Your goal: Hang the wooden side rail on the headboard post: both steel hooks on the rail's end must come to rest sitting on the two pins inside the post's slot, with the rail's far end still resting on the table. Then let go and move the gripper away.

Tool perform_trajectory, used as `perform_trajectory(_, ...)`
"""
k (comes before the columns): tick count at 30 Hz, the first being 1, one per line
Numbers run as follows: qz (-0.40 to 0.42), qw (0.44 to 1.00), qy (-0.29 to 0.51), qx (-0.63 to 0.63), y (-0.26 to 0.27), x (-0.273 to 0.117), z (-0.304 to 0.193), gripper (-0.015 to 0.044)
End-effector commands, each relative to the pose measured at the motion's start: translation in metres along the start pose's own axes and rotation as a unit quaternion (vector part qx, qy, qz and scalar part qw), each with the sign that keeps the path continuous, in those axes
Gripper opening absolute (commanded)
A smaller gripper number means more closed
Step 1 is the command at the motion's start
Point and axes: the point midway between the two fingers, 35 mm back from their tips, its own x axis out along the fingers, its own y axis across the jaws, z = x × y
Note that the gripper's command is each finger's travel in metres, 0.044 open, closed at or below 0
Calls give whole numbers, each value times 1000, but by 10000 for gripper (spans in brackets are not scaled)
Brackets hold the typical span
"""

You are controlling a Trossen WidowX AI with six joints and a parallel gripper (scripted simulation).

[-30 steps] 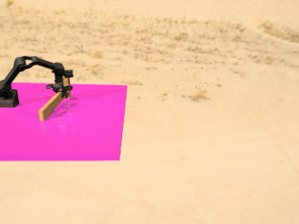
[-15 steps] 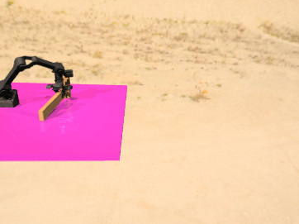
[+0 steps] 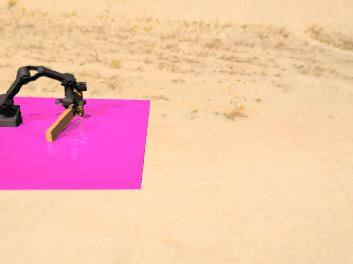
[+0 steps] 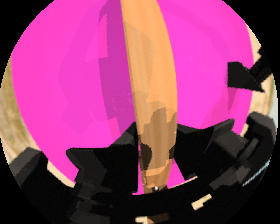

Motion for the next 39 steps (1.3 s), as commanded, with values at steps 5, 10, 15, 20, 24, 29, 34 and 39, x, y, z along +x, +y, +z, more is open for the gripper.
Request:
perform_trajectory(5, 6, 1000, 4, 1, 3, -4, -4, 0)
perform_trajectory(10, 6, 1000, 4, 1, 4, -4, -4, 0)
perform_trajectory(15, 7, 1000, 4, 1, 4, -3, -5, 0)
perform_trajectory(20, 7, 1000, 4, 1, 5, -3, -5, 0)
perform_trajectory(24, 7, 1000, 4, 1, 5, -3, -6, 0)
perform_trajectory(29, 7, 1000, 4, 1, 5, -3, -6, 0)
perform_trajectory(34, 7, 1000, 4, 1, 4, -4, -7, 0)
perform_trajectory(39, 7, 1000, 4, 1, 4, -4, -7, 0)
